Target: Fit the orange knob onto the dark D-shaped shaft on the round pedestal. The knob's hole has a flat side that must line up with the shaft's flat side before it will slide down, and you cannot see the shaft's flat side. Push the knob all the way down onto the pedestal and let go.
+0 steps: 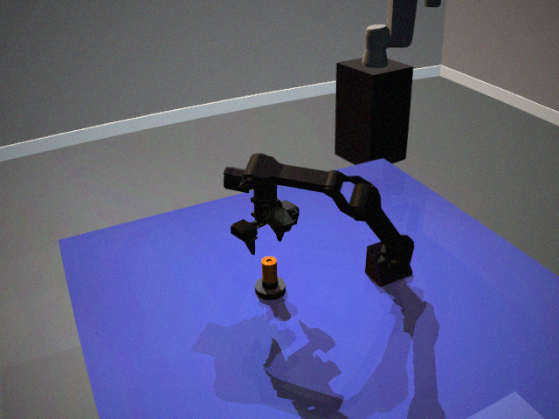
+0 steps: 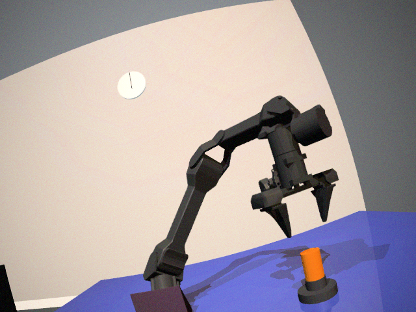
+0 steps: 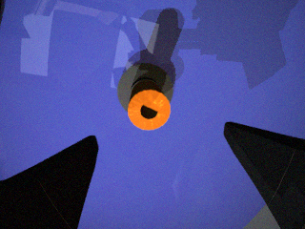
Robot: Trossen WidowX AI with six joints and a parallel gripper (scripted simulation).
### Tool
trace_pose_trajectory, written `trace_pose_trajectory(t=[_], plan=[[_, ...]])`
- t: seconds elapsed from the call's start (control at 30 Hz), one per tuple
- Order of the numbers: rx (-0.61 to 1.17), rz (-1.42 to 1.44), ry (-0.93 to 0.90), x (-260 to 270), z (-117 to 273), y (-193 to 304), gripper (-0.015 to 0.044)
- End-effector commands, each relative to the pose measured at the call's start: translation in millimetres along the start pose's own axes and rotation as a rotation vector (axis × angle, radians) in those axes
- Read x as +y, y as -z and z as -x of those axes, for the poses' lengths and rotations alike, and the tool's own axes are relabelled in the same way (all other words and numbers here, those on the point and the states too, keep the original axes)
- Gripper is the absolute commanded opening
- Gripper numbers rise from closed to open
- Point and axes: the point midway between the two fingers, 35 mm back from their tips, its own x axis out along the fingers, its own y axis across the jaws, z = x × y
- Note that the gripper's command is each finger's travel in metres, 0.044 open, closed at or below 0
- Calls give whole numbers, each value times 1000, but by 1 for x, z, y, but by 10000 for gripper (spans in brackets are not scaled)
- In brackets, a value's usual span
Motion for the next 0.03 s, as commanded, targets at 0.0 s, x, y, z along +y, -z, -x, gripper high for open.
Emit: trace_pose_trajectory(t=[0.0], plan=[[-8,4,-14,0,3,-1,440]])
